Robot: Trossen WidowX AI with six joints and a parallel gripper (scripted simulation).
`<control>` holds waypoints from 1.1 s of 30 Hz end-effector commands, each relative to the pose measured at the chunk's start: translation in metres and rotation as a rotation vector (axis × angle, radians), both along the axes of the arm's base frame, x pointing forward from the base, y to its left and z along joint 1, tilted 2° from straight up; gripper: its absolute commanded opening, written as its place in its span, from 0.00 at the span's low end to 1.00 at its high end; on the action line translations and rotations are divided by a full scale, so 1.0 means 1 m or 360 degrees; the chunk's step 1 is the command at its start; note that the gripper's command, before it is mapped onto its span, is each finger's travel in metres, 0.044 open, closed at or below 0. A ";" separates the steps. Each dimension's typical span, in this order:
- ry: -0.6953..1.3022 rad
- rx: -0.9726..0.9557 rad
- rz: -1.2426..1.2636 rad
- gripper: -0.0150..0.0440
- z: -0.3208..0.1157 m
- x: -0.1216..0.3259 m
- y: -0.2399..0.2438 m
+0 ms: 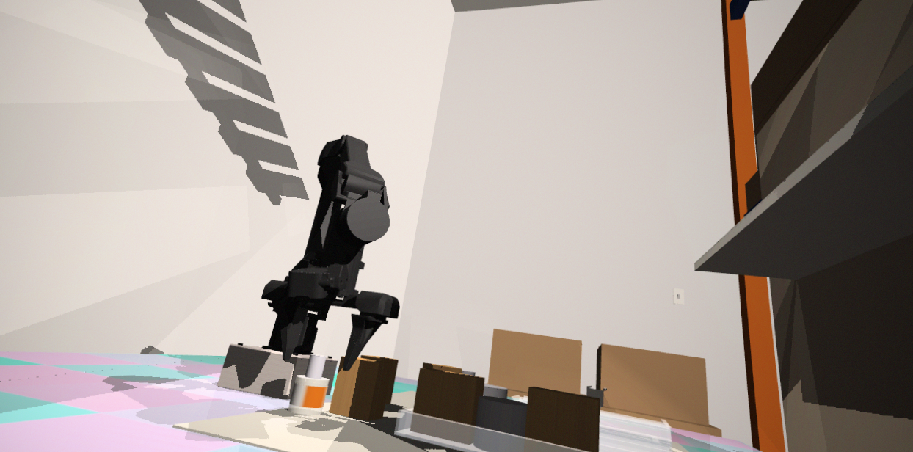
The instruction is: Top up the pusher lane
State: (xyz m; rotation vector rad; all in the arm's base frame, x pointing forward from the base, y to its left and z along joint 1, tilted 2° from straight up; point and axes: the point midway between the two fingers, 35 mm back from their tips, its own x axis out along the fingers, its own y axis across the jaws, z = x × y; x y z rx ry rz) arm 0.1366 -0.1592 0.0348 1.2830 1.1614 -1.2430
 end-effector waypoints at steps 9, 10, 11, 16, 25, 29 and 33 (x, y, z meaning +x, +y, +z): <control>-0.0006 0.0004 0.0001 1.00 -0.018 0.001 0.000; -0.0006 0.0004 0.0001 1.00 -0.020 0.001 0.000; -0.0006 0.0004 0.0001 1.00 -0.021 0.001 0.000; -0.0006 0.0004 0.0001 1.00 -0.029 0.001 0.001; -0.0006 0.0004 0.0001 0.78 -0.033 0.001 0.001; -0.0006 0.0004 0.0001 0.60 -0.033 0.001 0.001; -0.0006 0.0004 0.0001 0.55 -0.033 0.001 0.001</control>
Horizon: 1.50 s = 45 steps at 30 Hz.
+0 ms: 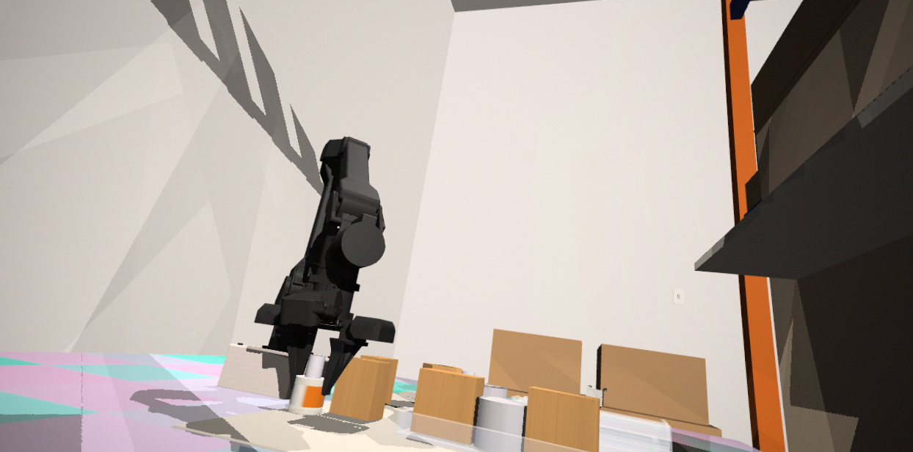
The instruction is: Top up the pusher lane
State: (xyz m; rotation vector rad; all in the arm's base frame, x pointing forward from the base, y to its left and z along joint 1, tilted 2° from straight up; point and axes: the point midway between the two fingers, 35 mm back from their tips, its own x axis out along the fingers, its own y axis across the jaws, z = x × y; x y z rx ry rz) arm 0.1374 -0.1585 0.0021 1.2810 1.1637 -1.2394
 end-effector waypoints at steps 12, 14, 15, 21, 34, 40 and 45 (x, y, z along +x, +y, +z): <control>-0.0005 0.0002 -0.0005 0.25 0.032 0.005 -0.008; -0.0006 0.0001 -0.0005 0.25 0.043 0.006 -0.010; -0.0006 0.0001 -0.0005 0.25 0.048 0.006 -0.010; -0.0006 0.0000 -0.0006 0.25 0.081 0.006 -0.013; 0.0001 -0.0003 0.0124 0.25 0.103 0.013 -0.006; 0.0002 -0.0009 0.0396 0.25 0.098 0.033 0.007; -0.0017 -0.0011 0.0651 0.25 0.093 0.050 0.020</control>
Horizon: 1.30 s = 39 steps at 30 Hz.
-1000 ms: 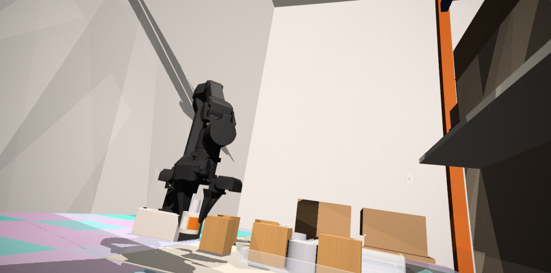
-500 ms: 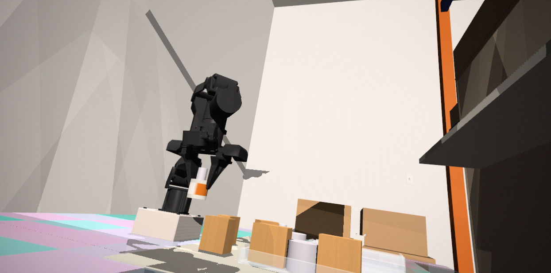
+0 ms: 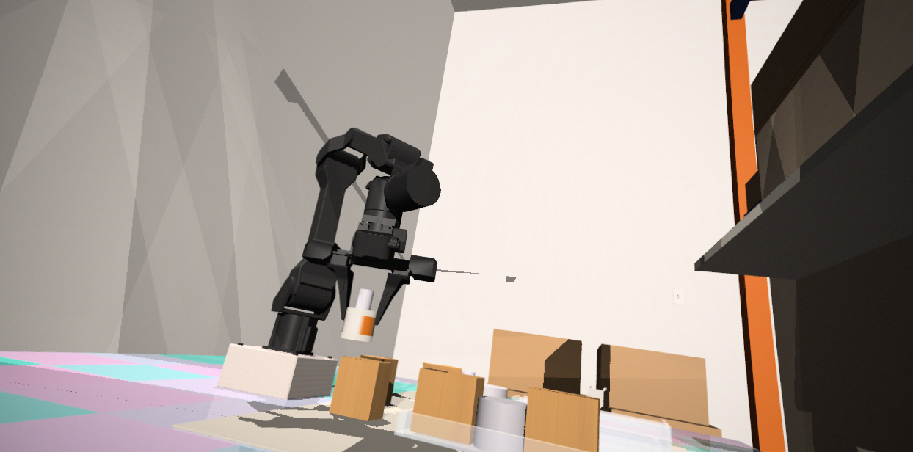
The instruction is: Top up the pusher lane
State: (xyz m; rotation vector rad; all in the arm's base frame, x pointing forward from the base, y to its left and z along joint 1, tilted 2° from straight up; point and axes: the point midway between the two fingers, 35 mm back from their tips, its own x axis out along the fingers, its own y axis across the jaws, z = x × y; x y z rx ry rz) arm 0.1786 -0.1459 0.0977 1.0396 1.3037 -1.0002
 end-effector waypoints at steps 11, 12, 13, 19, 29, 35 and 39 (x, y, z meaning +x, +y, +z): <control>-0.0026 -0.0011 0.0703 0.25 -0.013 0.045 0.039; -0.0027 -0.0012 0.0755 0.25 -0.014 0.048 0.042; -0.0028 -0.0014 0.0807 0.25 -0.015 0.051 0.045; -0.0034 -0.0022 0.1111 0.25 -0.021 0.067 0.066; -0.0044 -0.0036 0.1618 0.25 -0.031 0.089 0.106; -0.0049 -0.0042 0.1842 0.25 -0.036 0.096 0.125; -0.0049 -0.0042 0.1842 0.25 -0.038 0.097 0.125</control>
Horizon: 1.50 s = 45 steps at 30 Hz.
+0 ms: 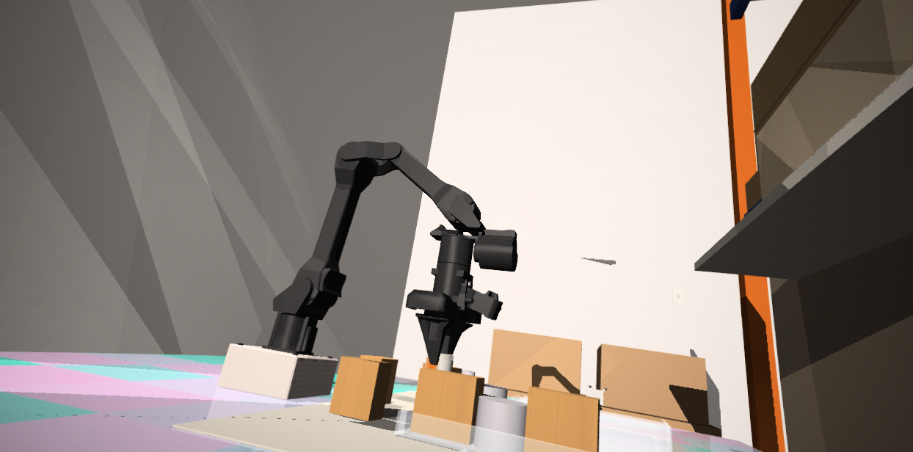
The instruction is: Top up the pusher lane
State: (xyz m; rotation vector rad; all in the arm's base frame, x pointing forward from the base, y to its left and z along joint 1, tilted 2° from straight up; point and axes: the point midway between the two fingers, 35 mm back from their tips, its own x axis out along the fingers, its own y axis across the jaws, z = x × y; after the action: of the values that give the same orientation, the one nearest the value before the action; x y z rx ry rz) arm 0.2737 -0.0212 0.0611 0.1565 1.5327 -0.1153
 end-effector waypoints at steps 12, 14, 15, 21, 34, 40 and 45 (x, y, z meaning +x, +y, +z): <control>-0.0004 -0.0003 0.0020 0.25 -0.024 0.003 0.001; -0.0005 -0.0003 0.0020 0.25 -0.024 0.003 0.001; -0.0005 -0.0003 0.0020 0.25 -0.024 0.004 0.001; -0.0005 -0.0003 0.0020 0.25 -0.024 0.006 0.001; -0.0006 -0.0003 0.0020 0.25 -0.024 0.012 0.000; -0.0006 -0.0003 0.0020 0.25 -0.023 0.015 -0.001; -0.0006 -0.0003 0.0020 0.25 -0.023 0.017 -0.001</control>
State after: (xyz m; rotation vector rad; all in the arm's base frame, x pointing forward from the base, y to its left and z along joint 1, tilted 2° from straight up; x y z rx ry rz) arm 0.2833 -0.0212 0.0355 0.1494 1.5510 -0.1082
